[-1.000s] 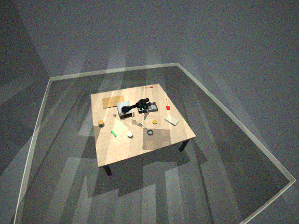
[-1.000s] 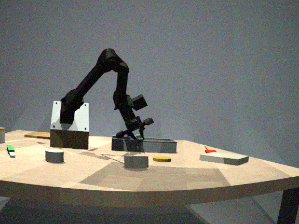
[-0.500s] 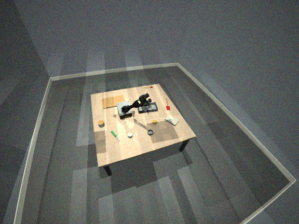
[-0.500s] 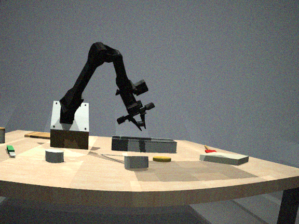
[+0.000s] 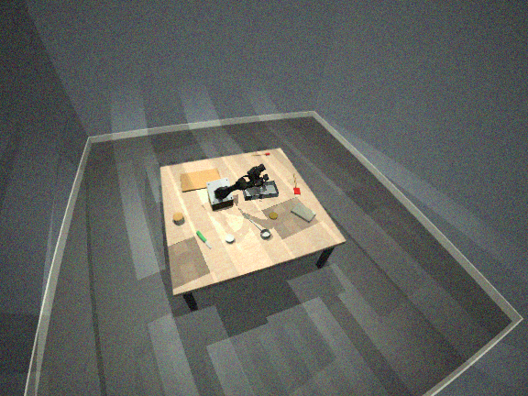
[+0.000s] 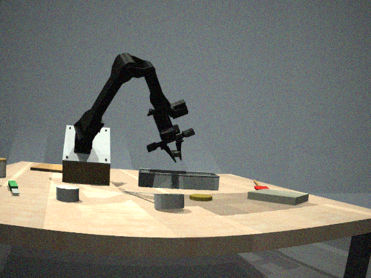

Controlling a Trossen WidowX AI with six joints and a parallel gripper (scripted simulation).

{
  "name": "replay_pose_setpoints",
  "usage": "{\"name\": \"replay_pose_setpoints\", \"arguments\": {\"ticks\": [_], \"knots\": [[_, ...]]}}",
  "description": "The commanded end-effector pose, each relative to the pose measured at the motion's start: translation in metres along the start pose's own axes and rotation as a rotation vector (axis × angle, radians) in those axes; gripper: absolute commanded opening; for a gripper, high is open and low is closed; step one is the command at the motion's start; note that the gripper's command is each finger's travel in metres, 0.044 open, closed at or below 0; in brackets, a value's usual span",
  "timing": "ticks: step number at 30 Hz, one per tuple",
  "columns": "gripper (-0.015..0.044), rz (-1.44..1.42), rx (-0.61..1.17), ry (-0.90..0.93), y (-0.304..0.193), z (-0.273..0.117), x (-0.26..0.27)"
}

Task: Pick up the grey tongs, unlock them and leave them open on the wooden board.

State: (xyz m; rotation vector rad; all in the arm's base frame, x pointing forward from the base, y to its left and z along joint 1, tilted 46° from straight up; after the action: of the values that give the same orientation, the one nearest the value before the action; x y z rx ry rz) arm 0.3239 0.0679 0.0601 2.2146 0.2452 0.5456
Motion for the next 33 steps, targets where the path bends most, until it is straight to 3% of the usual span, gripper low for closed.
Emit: {"name": "replay_pose_setpoints", "arguments": {"ticks": [1, 33], "knots": [[-0.015, 0.007, 0.023, -0.04, -0.002, 0.002, 0.008], [-0.015, 0.019, 0.08, -0.423, 0.006, 0.005, 0.032]]}}
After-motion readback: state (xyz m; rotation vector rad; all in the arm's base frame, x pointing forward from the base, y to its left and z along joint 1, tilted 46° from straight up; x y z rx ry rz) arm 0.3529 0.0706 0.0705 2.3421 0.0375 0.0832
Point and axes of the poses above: the point midway between the two fingers, 35 mm back from their tips, its own z axis out along the fingers, its own x axis across the jaws, y = z × x, the point moved 8 cm from there along -z, back along the fingers, and after that the axes turned 12 degrees about -z, right-handed, at the moved point
